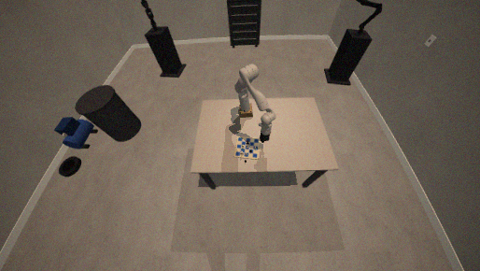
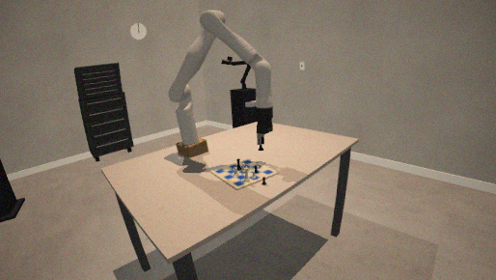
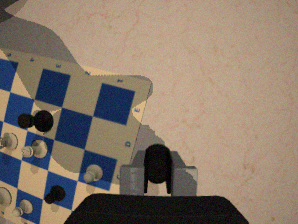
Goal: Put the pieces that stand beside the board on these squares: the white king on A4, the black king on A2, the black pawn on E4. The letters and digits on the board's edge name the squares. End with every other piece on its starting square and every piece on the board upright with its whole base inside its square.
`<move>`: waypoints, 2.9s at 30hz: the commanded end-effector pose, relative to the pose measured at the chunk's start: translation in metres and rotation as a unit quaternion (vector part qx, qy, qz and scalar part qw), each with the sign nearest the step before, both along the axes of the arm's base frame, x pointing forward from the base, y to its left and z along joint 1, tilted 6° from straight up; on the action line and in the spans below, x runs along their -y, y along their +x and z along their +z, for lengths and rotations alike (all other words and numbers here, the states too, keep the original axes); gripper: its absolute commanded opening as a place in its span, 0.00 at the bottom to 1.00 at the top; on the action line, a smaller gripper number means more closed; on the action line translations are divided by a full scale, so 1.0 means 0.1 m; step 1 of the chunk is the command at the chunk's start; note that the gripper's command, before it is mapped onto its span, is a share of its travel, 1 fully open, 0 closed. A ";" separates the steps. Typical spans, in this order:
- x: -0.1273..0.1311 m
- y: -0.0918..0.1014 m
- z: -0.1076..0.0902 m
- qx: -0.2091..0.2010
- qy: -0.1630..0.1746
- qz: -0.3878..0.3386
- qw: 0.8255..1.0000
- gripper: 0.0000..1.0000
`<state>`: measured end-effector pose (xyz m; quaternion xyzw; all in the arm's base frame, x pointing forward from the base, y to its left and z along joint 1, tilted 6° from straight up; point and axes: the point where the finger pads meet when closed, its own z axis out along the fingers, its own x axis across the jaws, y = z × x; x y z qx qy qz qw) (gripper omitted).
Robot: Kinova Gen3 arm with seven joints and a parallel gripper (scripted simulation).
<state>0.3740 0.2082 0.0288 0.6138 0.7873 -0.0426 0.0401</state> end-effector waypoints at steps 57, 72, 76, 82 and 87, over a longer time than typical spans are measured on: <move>0.93 1.18 0.55 -0.028 -0.001 0.275 0.961 0.00; 0.93 1.17 0.55 -0.028 -0.001 0.268 0.963 0.00; 0.92 1.19 0.50 -0.024 0.001 0.270 0.963 0.00; 0.94 1.19 0.34 -0.025 0.001 0.270 0.963 0.00; 0.95 1.19 0.21 -0.025 0.001 0.270 0.962 0.00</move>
